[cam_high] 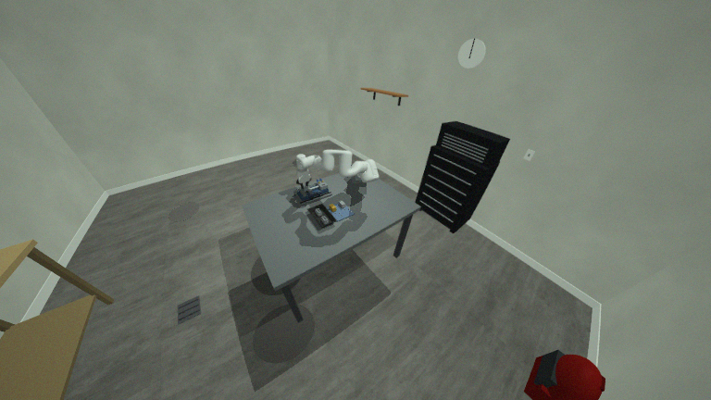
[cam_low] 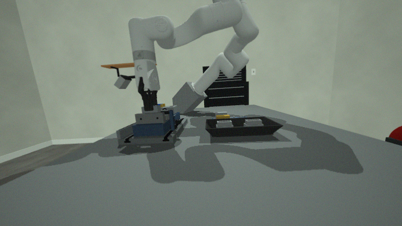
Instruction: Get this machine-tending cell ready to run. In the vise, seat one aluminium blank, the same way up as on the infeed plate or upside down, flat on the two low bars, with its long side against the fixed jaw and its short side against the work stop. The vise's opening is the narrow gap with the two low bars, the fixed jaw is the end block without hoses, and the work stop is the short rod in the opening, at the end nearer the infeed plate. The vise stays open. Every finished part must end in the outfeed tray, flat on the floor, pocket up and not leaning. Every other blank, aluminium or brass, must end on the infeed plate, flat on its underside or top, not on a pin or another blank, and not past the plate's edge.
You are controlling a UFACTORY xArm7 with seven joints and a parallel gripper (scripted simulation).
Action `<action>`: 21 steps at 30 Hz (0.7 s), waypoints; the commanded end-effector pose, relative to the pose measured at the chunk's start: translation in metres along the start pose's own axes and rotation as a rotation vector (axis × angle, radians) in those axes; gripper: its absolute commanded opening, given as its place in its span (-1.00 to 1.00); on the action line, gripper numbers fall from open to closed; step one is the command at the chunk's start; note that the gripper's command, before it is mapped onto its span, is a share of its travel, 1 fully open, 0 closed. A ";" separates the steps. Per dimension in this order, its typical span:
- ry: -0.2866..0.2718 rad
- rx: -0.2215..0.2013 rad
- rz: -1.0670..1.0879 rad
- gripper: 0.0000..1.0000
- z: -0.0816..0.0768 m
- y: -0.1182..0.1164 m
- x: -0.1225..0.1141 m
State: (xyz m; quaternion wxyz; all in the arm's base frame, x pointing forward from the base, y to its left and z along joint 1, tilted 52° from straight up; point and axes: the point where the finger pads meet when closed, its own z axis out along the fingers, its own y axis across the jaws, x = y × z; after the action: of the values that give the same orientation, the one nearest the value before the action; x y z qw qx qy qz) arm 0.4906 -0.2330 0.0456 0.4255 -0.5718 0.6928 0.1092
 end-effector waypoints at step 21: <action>0.004 0.004 0.000 -1.00 -0.003 -0.002 -0.003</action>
State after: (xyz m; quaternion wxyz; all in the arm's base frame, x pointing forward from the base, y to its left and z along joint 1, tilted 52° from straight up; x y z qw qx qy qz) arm 0.4918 -0.2309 0.0487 0.4256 -0.5719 0.6928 0.1091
